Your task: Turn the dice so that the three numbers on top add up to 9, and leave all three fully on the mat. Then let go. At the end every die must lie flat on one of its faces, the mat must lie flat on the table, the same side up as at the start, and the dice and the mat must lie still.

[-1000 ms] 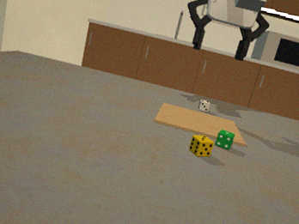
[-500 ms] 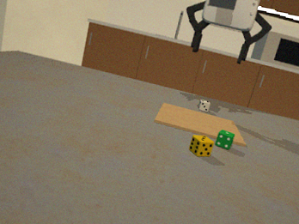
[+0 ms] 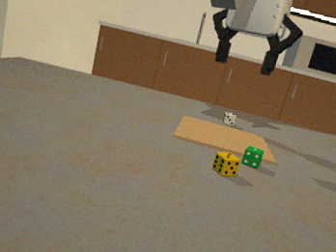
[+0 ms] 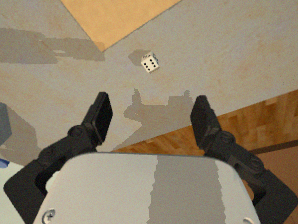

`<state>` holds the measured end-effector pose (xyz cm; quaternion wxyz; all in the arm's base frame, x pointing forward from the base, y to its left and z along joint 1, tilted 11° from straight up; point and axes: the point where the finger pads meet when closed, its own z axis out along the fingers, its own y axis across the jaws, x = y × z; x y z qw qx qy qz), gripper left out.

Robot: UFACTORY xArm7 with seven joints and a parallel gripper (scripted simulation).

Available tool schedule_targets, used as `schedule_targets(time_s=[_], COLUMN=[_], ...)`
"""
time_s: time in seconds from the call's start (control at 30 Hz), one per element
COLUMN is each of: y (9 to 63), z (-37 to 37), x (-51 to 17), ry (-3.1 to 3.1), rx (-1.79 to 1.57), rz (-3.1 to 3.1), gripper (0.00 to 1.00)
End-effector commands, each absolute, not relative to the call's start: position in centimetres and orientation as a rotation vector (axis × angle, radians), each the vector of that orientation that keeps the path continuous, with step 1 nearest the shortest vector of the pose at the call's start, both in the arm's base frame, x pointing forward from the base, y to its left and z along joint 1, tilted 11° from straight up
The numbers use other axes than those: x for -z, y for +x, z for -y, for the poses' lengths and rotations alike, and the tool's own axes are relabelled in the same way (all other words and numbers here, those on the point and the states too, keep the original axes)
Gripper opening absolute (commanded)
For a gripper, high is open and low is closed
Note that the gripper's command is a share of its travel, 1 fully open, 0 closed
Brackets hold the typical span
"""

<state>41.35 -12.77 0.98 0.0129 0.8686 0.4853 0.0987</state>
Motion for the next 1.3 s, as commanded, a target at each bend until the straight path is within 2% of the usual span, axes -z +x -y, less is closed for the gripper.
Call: schedule_targets(time_s=[0.0, 1.0, 1.27], y=[41.5, 42.0, 42.0], z=[12.8, 12.3, 12.3], x=[-0.8, 0.3, 0.4], ry=[2.846, 3.194, 3.207], rx=[-0.293, -0.295, -0.293], rz=[-1.279, -0.190, -0.081], gripper=[1.00, 1.00, 1.00])
